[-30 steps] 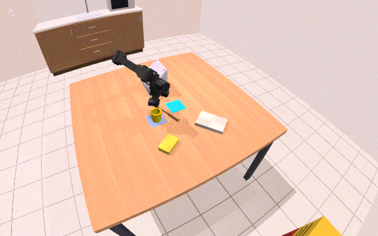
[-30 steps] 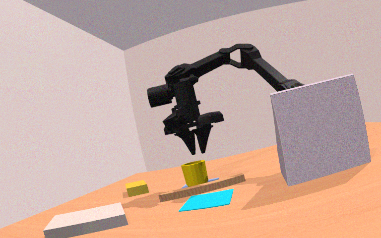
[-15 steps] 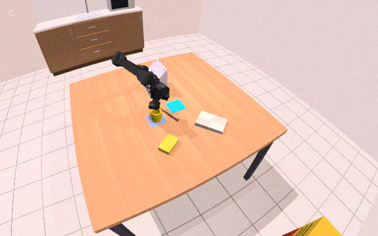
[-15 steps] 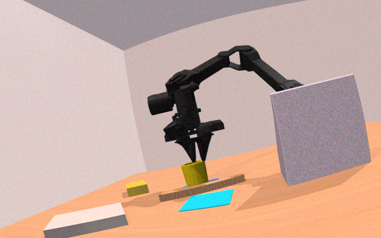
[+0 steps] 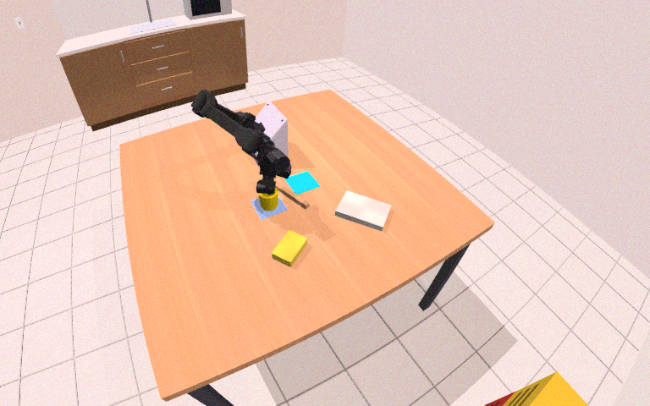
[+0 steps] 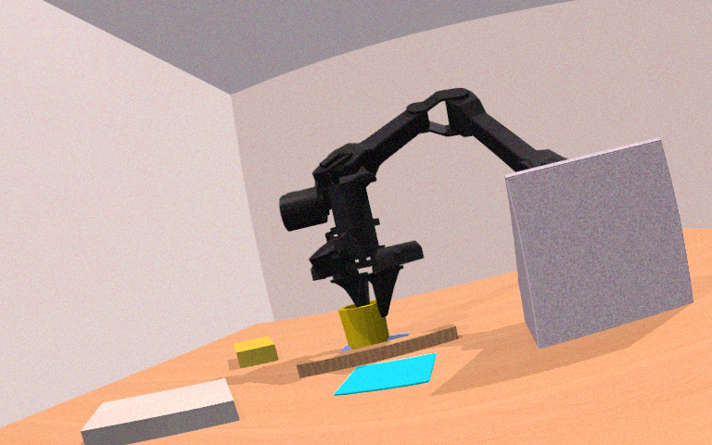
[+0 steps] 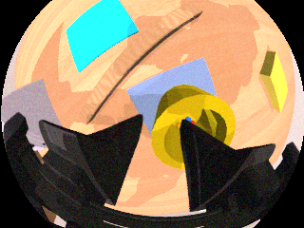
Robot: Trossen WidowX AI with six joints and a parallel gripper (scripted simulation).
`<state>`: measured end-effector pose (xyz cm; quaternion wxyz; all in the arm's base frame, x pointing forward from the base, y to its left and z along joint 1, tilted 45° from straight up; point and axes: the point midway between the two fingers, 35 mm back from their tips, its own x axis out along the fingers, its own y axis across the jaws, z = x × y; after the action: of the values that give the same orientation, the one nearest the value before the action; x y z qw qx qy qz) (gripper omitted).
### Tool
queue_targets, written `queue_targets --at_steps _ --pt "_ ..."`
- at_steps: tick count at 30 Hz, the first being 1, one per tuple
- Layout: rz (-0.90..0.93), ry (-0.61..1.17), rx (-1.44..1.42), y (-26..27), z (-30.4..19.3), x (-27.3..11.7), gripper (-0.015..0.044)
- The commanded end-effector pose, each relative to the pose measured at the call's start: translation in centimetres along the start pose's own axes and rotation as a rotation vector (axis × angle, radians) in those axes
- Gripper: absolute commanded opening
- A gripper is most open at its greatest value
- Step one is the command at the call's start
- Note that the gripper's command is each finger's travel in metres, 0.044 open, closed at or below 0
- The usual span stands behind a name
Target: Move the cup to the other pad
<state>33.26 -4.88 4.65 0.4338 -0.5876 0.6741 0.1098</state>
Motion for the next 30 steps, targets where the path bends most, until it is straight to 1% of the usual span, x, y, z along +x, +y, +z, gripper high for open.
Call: queue_targets --at_steps 1,7,14,30 --pt "0.000 0.008 -0.008 0.16 -0.14 0.89 0.0167" --pt "-0.001 0.009 -0.007 0.22 -0.23 1.73 0.0167" --pt "-0.001 0.009 -0.007 0.22 -0.23 1.76 0.0167" --pt "0.000 0.003 -0.001 0.14 -0.16 1.59 0.0060"
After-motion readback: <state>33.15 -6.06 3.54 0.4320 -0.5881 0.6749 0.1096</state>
